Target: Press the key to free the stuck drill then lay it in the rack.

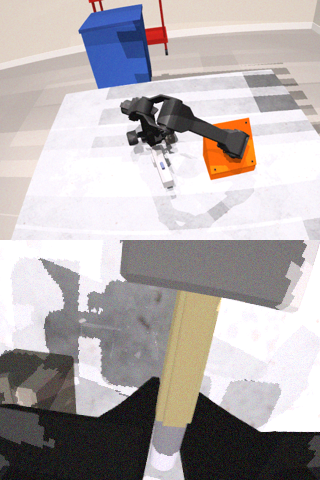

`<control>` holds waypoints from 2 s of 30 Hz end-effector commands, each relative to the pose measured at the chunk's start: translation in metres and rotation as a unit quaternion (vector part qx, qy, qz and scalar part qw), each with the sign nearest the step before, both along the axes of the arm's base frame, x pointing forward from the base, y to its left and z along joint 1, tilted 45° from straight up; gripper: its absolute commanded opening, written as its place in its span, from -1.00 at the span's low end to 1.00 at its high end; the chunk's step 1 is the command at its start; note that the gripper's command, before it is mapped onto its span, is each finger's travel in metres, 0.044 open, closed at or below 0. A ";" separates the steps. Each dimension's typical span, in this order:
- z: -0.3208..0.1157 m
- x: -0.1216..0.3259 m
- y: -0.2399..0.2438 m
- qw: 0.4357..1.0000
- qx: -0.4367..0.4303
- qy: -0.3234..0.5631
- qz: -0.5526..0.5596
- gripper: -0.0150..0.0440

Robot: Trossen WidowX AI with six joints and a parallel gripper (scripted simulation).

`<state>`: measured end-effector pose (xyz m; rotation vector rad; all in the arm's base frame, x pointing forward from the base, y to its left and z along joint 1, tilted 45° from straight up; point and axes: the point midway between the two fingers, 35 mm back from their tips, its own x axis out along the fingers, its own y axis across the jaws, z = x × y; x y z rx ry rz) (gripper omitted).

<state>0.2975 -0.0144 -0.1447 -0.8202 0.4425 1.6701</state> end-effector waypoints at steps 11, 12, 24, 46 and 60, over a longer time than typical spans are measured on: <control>0.002 -0.001 -0.003 1.000 0.002 0.004 -0.001 -0.49; 0.002 -0.002 -0.003 1.000 0.002 0.004 -0.001 -0.49; -0.008 0.002 -0.009 1.000 0.002 0.003 -0.001 -0.49; -0.029 0.010 -0.029 1.000 0.001 0.003 -0.001 -0.49; -0.043 0.015 -0.042 1.000 0.000 0.002 -0.001 -0.49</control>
